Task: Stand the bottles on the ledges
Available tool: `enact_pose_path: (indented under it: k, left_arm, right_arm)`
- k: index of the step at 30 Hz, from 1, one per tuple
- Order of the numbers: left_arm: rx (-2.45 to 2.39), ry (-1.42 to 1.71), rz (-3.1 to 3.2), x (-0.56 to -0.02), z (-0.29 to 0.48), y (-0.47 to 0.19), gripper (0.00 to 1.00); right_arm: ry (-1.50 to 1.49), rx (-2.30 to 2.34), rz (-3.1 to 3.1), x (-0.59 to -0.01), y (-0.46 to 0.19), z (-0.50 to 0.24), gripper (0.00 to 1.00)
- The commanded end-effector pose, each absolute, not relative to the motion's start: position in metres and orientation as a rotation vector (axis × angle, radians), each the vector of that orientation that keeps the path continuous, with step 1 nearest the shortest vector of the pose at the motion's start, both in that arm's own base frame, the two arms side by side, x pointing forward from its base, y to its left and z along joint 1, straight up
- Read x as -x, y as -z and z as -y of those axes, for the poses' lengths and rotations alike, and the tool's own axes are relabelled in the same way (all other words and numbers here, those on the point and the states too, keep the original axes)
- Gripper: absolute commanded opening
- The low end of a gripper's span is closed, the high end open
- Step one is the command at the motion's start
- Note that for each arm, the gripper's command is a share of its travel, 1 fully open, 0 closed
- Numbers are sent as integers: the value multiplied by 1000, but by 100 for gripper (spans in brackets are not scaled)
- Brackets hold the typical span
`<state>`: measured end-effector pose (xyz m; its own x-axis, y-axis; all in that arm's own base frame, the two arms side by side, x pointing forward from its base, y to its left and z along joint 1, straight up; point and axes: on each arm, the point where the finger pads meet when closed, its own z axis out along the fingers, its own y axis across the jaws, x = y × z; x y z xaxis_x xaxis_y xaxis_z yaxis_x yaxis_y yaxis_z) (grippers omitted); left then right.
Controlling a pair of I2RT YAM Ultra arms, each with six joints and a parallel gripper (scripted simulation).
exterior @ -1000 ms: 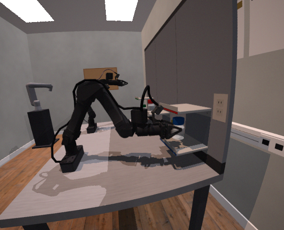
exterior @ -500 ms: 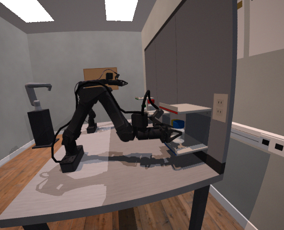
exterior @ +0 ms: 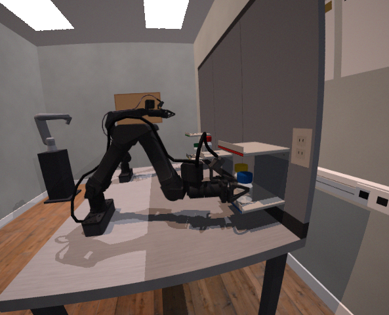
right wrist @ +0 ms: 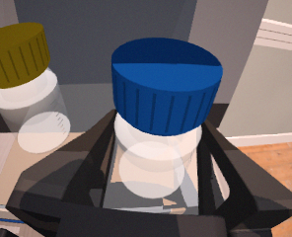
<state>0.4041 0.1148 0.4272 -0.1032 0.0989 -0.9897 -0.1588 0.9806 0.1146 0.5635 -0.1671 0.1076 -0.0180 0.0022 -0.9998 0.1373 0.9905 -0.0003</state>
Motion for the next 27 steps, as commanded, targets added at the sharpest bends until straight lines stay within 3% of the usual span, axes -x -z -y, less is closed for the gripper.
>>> enact_pose_path:
  k: [1,13,27]
  left_arm:
    - [37,-225,-1642,-400,-116,-439,100]
    - [8,-242,-1551,-400,-115,-437,100]
    - [15,-234,-1581,-404,-120,-305,100]
  right_arm:
    - [122,-92,-1513,-568,-133,168,52]
    - [122,-92,-1513,-568,-133,168,52]
    - [122,-92,-1513,-568,-133,168,52]
